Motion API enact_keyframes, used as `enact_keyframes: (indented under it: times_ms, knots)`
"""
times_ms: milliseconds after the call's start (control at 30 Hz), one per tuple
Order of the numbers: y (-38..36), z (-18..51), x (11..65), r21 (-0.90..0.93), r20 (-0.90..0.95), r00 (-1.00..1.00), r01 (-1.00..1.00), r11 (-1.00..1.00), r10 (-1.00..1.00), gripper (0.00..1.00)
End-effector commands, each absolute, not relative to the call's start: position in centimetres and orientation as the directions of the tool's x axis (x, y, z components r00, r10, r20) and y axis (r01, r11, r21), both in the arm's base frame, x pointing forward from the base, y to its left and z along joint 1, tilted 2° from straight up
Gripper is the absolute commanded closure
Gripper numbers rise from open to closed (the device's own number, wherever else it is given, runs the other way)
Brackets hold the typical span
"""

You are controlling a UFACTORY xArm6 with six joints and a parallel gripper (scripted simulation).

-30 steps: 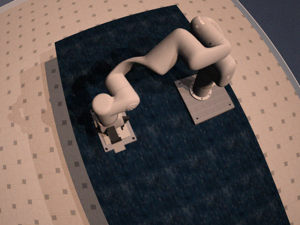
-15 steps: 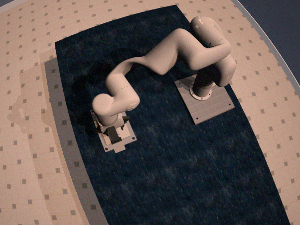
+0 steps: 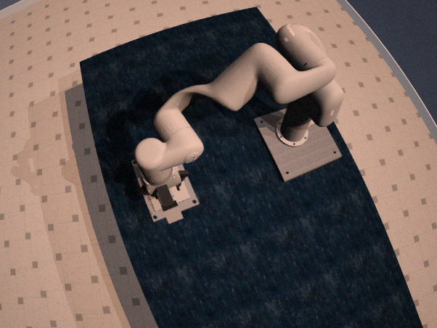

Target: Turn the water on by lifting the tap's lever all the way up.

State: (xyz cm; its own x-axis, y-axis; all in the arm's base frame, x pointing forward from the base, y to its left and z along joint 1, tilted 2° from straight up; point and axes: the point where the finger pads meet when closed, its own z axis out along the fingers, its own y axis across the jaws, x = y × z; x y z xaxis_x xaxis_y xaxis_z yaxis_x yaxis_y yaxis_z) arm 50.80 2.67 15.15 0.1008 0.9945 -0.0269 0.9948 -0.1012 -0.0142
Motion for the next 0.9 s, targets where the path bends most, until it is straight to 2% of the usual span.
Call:
enact_keyframes:
  times_ms: [0,867]
  knots:
    - [2.7,14.9,50.9,-0.010,-0.026,0.101,0.995,-0.101,0.995,0.28]
    - [2.6,12.9,50.9,-0.010,-0.026,0.101,0.995,-0.101,0.995,0.28]
